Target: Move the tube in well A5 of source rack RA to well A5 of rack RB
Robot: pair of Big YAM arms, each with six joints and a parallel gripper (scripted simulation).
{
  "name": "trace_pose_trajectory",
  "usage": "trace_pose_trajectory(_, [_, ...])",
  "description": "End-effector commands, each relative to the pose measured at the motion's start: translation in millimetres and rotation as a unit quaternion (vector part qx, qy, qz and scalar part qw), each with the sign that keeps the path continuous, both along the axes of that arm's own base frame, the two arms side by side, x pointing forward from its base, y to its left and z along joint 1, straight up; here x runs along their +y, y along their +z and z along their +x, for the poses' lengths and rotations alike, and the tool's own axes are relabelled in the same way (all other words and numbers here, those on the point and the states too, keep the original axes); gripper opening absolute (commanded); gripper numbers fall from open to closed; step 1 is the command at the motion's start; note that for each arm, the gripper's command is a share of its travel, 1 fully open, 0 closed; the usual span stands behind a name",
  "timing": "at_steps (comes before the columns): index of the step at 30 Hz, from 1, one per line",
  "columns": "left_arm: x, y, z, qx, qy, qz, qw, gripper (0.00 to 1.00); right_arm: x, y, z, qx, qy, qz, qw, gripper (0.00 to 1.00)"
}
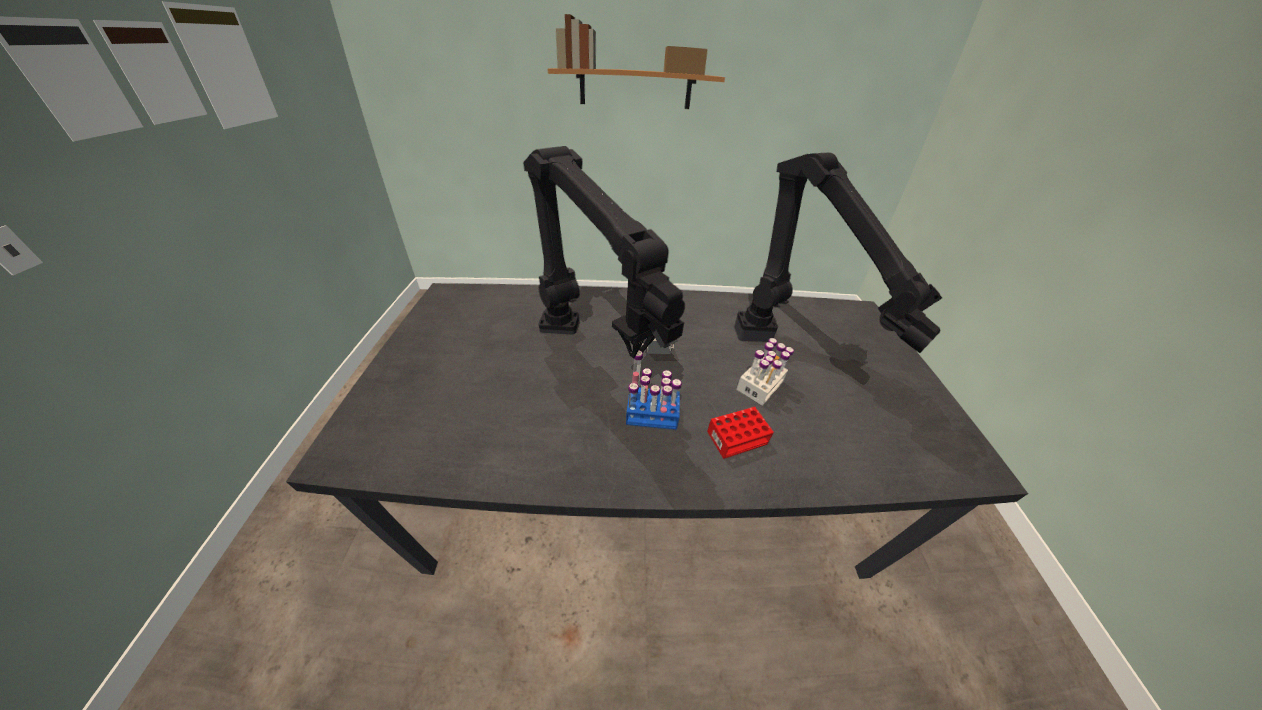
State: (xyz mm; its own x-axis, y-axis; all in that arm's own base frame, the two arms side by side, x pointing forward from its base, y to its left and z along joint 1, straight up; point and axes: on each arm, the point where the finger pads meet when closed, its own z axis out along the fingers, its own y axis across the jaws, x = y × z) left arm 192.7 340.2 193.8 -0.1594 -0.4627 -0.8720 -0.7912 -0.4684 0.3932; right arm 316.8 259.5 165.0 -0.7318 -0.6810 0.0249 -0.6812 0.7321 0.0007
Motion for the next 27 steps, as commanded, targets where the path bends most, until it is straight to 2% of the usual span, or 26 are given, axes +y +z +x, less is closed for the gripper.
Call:
trace_pose_trajectory(1, [5, 10, 7, -0.012, 0.000, 0.009, 1.000, 0.30, 15, 43, 14, -0.037, -0.001, 0.031, 0.999, 0.00])
trace_pose_trajectory(20, [5, 10, 7, -0.012, 0.000, 0.009, 1.000, 0.30, 18, 57, 8, -0.041, 0.000, 0.035, 0.999, 0.00])
trace_pose_trajectory(22, [5, 10, 7, -0.012, 0.000, 0.009, 1.000, 0.30, 6, 33, -9, -0.020, 0.000, 0.018, 1.000, 0.00])
trace_pose_trajectory(27, [5, 10, 7, -0.012, 0.000, 0.009, 1.000, 0.30, 6, 31, -17, -0.022, 0.000, 0.019, 1.000, 0.00])
